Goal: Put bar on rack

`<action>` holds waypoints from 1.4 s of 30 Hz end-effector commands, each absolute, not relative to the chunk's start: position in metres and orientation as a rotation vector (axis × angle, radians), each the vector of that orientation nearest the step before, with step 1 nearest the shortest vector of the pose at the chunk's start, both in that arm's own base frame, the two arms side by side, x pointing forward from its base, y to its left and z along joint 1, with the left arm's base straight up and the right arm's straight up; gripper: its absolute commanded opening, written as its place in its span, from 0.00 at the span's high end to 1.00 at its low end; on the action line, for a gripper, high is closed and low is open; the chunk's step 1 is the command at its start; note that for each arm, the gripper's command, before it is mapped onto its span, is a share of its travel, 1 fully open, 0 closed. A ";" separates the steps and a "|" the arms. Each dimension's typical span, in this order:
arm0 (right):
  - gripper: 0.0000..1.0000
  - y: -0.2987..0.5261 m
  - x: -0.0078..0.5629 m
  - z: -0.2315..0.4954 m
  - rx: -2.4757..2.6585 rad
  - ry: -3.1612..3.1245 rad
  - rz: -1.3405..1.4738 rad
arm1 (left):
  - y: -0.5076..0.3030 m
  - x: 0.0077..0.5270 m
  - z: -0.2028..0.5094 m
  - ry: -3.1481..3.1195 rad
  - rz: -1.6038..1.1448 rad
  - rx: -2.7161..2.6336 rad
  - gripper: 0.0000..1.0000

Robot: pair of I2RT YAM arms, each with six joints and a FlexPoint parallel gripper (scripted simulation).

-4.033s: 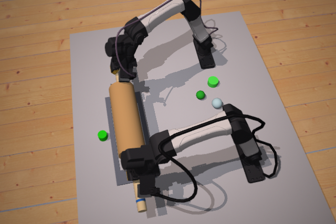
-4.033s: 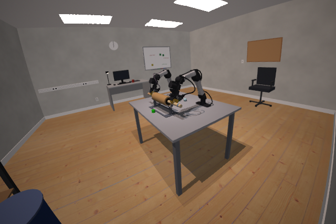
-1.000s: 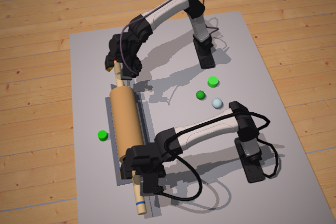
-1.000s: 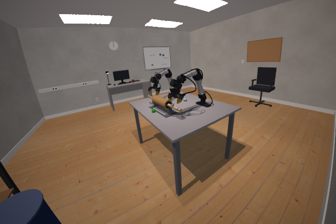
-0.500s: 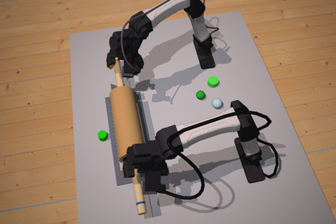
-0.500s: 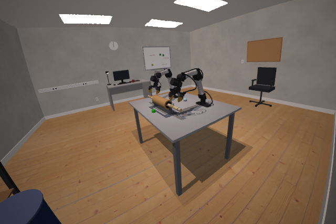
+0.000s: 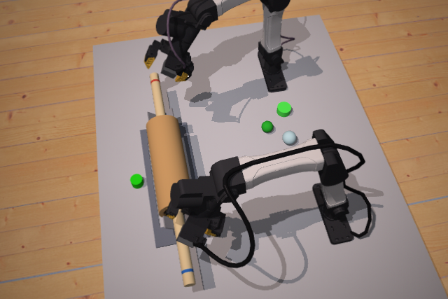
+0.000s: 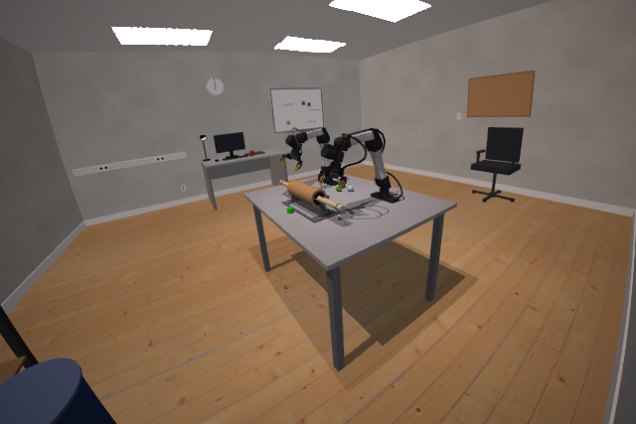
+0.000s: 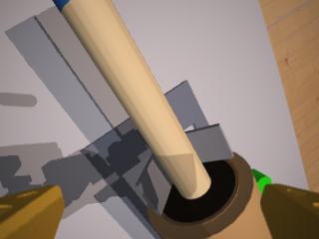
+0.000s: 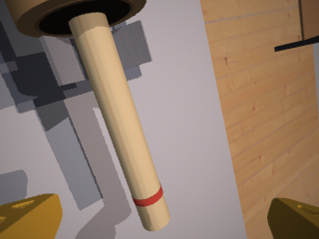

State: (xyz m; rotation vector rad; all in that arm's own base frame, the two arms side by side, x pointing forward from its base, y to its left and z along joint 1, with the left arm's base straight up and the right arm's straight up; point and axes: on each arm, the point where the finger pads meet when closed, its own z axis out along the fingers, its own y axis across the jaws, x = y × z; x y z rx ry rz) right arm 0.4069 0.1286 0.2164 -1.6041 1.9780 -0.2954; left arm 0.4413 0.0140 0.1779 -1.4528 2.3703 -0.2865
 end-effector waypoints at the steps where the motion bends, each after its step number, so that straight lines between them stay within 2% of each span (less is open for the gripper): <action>1: 0.00 0.126 0.412 0.246 -1.353 1.916 -0.233 | 0.009 0.440 0.202 2.485 -0.241 -1.131 0.00; 27: 0.00 0.024 0.381 0.377 -0.251 1.660 -0.046 | -0.022 0.433 0.230 2.704 -0.035 -0.017 0.00; 34: 0.00 0.001 0.378 0.397 -0.009 1.577 -0.003 | -0.028 0.436 0.230 2.710 -0.018 0.092 0.00; 42: 0.00 0.000 0.376 0.398 0.000 1.577 0.000 | -0.028 0.437 0.237 2.681 -0.020 0.086 0.00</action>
